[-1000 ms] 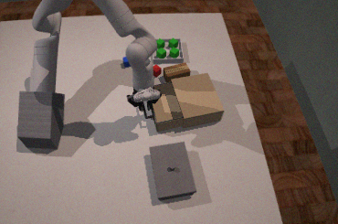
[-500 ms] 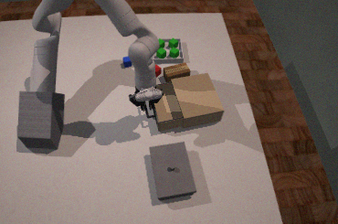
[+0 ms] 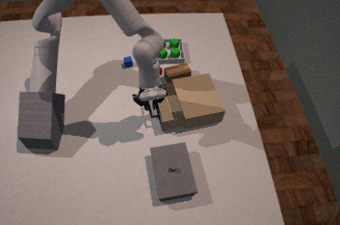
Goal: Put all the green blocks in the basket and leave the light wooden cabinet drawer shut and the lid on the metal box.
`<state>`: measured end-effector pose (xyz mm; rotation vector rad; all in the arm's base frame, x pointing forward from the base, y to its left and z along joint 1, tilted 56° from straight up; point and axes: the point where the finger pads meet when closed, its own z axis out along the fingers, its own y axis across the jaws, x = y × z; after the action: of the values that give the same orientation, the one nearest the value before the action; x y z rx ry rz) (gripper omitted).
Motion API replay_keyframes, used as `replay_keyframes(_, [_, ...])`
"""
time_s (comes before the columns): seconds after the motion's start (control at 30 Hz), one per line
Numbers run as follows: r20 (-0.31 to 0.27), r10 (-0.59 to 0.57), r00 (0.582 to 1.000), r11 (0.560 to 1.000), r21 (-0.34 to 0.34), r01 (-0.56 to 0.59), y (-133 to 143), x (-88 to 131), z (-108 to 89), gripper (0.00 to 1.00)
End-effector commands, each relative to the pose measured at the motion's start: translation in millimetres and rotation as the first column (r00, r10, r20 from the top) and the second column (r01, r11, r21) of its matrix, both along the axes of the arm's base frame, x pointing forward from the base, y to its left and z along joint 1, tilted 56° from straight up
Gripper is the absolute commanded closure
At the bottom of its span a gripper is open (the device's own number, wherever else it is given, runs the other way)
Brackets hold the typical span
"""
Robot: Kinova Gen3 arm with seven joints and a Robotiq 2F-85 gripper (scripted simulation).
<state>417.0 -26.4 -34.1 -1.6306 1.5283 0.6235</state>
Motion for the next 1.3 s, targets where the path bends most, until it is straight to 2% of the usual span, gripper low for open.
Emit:
replay_keyframes(0.0, [0.001, -0.001, 1.000, 1.000, -0.001, 0.001, -1, 3, 0.9, 0.70])
replay_keyframes(0.9, [0.001, -0.001, 1.000, 1.000, -0.001, 0.001, -4, 12, 4.9, 0.70])
replay_keyframes(1.27, [0.001, -0.001, 1.000, 1.000, -0.001, 0.001, -5, 27, 8.2, 0.70])
